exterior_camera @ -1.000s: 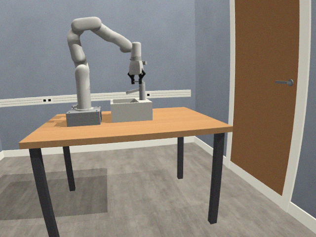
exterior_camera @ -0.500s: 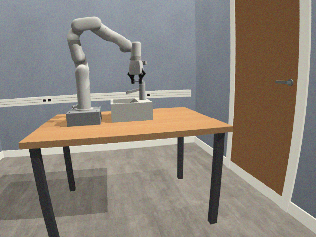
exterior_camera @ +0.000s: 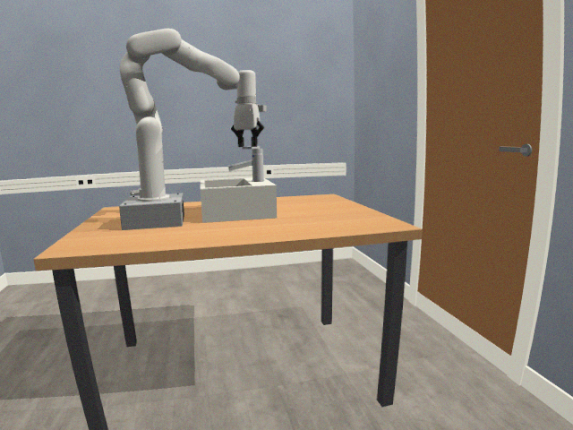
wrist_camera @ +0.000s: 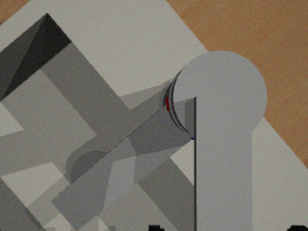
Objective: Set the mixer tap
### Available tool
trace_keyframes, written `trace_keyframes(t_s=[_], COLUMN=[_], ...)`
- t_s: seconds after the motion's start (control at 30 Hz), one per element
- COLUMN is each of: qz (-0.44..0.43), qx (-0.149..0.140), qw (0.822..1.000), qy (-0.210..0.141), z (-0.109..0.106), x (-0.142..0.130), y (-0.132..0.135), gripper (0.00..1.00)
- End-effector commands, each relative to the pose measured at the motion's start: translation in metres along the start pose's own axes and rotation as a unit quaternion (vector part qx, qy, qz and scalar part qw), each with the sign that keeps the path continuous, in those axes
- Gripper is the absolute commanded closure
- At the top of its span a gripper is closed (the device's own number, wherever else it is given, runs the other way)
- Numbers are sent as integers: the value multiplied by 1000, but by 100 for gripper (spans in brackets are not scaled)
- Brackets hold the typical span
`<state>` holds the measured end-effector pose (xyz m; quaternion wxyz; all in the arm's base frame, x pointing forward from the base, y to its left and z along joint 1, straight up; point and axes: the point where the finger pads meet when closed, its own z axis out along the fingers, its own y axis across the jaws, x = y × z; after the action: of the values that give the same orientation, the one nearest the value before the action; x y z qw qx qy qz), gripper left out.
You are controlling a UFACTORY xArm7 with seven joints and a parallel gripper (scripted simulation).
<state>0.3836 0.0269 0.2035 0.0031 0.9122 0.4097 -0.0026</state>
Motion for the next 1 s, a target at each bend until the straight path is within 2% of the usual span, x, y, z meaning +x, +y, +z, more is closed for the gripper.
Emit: trace_keyframes(t_s=[0.0,0.47,0.83,0.87,0.97], qz=[0,0,0,0,0], qx=[-1,-1,-1,-1,-1], qw=[1000,1000,1000,1000,1000], qy=[1,1,1,1,1], z=[-16,-43,-48,-48,-48], x=[1,1,1,1,1], y=[1,1,1,1,1], gripper=[36,36,36,100,100])
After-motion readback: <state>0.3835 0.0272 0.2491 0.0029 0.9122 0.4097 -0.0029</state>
